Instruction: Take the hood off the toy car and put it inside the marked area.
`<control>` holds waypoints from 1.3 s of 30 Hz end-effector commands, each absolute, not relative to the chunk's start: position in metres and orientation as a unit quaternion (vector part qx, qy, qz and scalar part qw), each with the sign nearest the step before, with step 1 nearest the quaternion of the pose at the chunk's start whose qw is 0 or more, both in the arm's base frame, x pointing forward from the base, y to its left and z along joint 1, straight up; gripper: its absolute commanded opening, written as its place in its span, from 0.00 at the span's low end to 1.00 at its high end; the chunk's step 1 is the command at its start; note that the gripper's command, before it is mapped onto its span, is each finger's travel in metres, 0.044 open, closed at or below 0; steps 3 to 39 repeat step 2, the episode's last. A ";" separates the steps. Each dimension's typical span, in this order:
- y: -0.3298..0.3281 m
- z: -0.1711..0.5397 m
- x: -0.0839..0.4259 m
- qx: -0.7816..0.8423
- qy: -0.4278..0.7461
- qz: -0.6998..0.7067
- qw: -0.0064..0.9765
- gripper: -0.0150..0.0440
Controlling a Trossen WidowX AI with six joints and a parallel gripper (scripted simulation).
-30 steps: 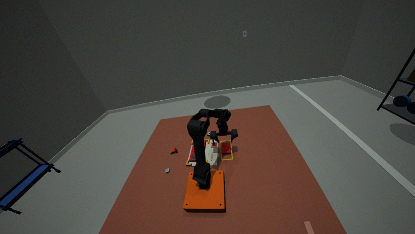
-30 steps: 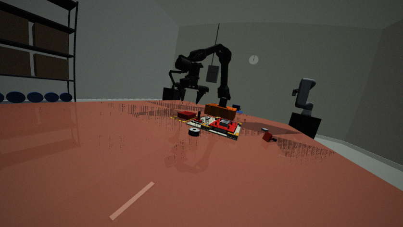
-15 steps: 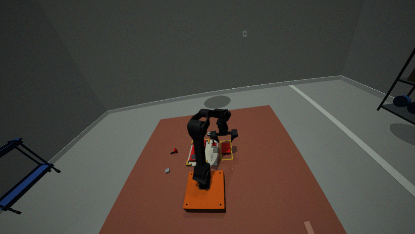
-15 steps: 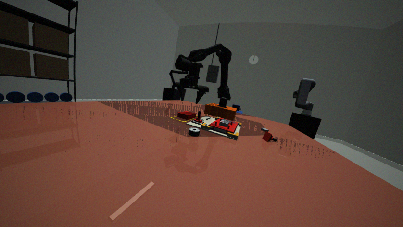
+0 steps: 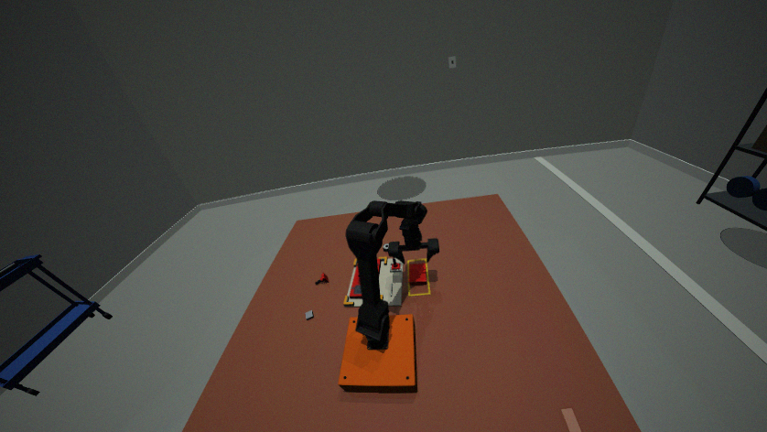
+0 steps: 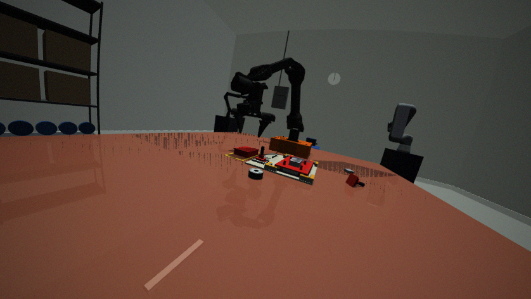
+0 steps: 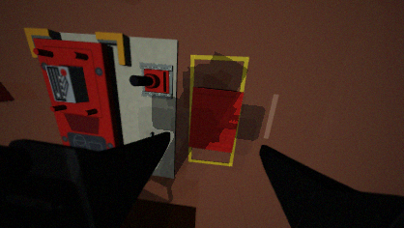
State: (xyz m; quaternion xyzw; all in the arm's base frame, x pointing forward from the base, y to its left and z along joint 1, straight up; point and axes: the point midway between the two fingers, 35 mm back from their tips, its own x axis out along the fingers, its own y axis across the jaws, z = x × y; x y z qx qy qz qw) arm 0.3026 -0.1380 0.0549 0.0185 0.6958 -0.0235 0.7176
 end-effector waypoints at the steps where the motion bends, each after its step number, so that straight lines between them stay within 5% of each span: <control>1: -0.138 0.055 0.302 0.018 0.696 -0.023 0.717 1.00; 39: -0.138 0.055 0.302 0.018 0.696 -0.023 0.717 1.00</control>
